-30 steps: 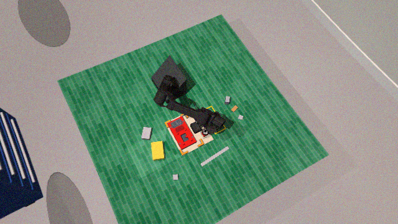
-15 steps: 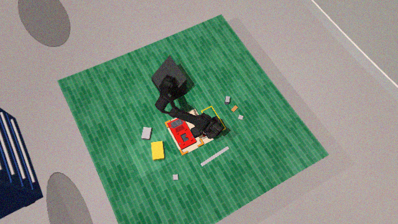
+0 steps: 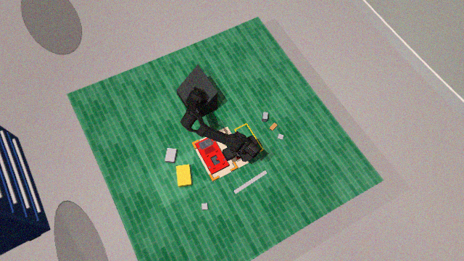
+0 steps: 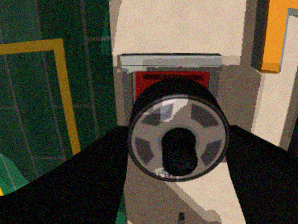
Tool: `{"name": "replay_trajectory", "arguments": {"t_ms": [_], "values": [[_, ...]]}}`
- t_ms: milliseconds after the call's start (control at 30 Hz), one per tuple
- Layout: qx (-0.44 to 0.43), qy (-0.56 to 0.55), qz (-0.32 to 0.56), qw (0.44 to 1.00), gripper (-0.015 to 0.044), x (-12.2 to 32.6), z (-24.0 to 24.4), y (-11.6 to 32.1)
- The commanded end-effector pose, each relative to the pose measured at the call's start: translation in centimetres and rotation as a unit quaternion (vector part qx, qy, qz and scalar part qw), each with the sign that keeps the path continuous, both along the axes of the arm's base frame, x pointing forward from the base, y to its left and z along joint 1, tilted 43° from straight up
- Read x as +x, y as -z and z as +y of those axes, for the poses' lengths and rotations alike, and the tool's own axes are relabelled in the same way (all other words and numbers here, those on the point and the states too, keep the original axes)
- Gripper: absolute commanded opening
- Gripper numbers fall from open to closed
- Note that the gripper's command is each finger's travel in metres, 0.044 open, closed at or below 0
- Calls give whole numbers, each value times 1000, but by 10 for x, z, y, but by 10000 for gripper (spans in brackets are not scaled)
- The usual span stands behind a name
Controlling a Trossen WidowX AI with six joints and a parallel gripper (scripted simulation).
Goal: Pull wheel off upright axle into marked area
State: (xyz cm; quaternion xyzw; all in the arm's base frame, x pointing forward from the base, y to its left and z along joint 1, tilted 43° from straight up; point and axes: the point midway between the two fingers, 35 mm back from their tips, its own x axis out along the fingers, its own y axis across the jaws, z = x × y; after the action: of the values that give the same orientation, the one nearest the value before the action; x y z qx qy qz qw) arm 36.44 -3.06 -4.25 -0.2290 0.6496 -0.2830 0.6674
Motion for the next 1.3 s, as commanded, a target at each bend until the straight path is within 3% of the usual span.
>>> {"name": "replay_trajectory", "arguments": {"t_ms": [0, 67, 1267], "values": [[-1, 1, -1, 1000, 30, 0, 0, -1], [-1, 1, -1, 1000, 0, 0, 1, -2], [-2, -2, -2, 1000, 0, 0, 9, -10]]}}
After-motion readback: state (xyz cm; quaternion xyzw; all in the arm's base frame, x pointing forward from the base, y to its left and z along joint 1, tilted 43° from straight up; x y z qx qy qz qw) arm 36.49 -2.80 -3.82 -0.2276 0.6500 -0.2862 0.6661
